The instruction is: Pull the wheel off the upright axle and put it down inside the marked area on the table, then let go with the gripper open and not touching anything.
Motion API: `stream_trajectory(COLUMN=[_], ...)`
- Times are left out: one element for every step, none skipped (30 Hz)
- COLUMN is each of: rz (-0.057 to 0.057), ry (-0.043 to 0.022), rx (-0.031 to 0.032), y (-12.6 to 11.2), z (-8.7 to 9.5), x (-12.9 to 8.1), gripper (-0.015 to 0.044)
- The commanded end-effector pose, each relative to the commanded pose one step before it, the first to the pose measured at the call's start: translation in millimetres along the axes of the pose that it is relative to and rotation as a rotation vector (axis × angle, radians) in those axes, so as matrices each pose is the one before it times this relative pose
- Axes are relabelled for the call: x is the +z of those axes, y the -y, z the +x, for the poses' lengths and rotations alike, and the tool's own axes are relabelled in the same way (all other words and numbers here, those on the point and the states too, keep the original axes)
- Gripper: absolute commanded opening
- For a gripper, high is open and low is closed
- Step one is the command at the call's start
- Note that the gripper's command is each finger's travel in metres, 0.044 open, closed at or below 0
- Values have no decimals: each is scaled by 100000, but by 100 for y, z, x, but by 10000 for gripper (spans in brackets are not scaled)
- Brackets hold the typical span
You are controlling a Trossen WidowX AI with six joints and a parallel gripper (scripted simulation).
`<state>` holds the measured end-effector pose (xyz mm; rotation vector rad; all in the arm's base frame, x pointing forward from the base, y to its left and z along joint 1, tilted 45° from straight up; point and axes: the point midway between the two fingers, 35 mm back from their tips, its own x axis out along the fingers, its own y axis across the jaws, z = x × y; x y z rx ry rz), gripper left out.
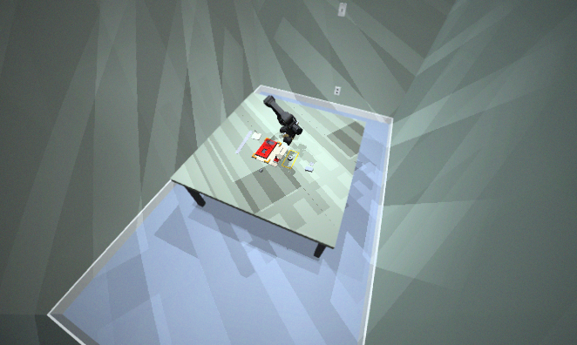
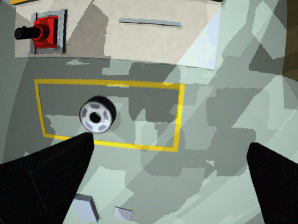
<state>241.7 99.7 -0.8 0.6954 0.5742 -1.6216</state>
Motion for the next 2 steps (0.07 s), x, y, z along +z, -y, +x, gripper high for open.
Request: stream_trajectory(rz=[371,0], ry=[-312,0], rx=[-387,0], y=[77,0], z=[-68,0], x=[49,0], gripper=[440,440])
